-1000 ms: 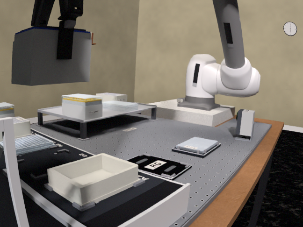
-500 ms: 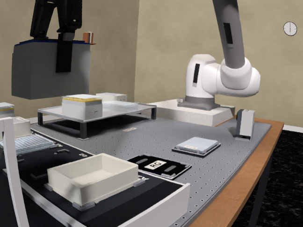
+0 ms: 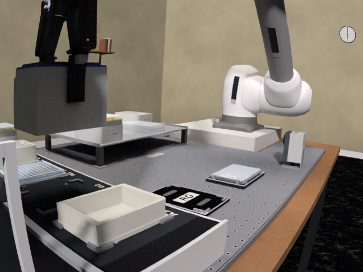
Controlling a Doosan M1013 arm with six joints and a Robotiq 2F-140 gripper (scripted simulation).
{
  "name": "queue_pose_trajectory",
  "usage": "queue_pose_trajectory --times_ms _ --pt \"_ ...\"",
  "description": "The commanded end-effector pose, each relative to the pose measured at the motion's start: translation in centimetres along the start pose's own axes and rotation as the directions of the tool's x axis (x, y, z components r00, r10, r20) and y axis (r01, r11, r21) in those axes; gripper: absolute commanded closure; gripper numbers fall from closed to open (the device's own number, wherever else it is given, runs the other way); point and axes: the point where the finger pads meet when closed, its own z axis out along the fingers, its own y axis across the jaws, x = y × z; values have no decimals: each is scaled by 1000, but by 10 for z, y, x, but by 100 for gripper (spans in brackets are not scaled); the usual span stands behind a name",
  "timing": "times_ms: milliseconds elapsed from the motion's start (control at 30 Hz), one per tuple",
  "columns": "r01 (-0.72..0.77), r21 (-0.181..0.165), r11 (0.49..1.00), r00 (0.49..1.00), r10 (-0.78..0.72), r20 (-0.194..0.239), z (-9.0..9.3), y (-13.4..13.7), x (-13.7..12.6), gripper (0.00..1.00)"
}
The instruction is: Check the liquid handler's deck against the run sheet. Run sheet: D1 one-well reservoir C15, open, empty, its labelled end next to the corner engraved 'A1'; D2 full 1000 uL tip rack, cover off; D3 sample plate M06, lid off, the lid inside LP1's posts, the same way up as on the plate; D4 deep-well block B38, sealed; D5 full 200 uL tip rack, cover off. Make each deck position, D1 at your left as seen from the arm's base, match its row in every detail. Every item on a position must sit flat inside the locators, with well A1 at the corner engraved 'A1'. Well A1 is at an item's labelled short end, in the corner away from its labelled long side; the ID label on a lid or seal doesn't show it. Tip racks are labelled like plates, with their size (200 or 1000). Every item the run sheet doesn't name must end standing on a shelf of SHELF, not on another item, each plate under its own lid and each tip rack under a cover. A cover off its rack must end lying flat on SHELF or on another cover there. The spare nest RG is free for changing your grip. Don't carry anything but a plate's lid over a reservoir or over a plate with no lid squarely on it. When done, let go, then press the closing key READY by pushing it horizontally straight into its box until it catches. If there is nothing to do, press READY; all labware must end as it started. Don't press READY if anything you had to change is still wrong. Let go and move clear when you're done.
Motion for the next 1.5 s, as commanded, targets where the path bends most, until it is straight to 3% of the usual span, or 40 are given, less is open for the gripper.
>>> queue_pose_trajectory --times_ms 0,1467 --pt "0 1 1000 1000 0 -2 3 0 0 90" --pt "0 1 1000 1000 0 -2 67 0 0 90"
